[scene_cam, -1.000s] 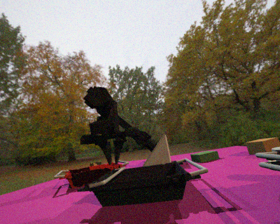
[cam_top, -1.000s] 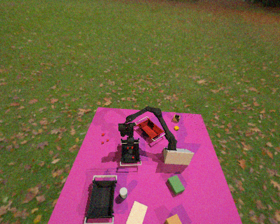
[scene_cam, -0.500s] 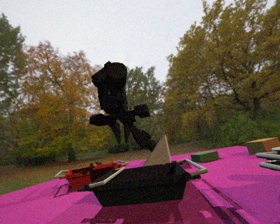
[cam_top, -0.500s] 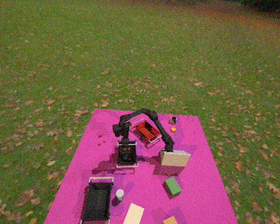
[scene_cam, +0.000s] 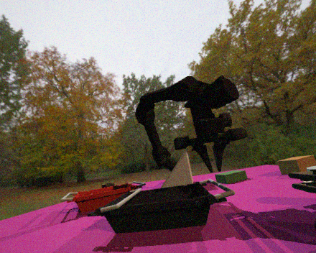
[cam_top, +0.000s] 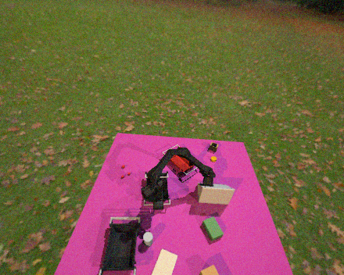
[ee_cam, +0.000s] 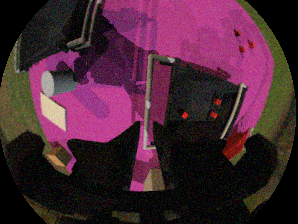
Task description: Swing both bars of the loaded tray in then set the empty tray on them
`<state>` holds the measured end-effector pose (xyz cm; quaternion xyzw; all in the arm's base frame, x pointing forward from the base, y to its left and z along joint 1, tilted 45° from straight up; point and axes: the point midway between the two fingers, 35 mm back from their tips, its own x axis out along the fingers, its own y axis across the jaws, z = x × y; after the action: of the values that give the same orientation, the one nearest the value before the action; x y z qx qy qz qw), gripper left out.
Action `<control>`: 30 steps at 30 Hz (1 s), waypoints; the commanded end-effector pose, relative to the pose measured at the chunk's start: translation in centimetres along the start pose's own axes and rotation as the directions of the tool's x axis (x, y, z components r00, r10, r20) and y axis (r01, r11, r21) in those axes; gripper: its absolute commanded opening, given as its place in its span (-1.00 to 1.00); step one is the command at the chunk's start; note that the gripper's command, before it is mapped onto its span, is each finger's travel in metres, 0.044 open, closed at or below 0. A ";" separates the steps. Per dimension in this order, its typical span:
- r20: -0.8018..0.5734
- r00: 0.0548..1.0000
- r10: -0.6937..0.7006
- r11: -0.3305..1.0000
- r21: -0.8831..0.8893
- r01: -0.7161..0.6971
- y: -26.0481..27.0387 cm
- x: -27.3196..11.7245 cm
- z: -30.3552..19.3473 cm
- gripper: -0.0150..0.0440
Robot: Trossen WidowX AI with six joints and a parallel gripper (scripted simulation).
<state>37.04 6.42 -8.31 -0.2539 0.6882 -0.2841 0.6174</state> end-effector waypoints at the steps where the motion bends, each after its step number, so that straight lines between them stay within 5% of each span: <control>1: 0.011 1.000 0.010 1.000 0.021 -0.010 -0.2 -0.3 0.4 -0.21; 16: 0.011 1.000 0.007 1.000 0.022 -0.007 -0.2 5.6 0.4 -0.21; 30: 0.010 1.000 0.007 1.000 0.021 -0.007 -2.3 2.7 0.3 -0.21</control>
<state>36.64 3.09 -10.02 -0.2475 0.6891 -0.2834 0.6193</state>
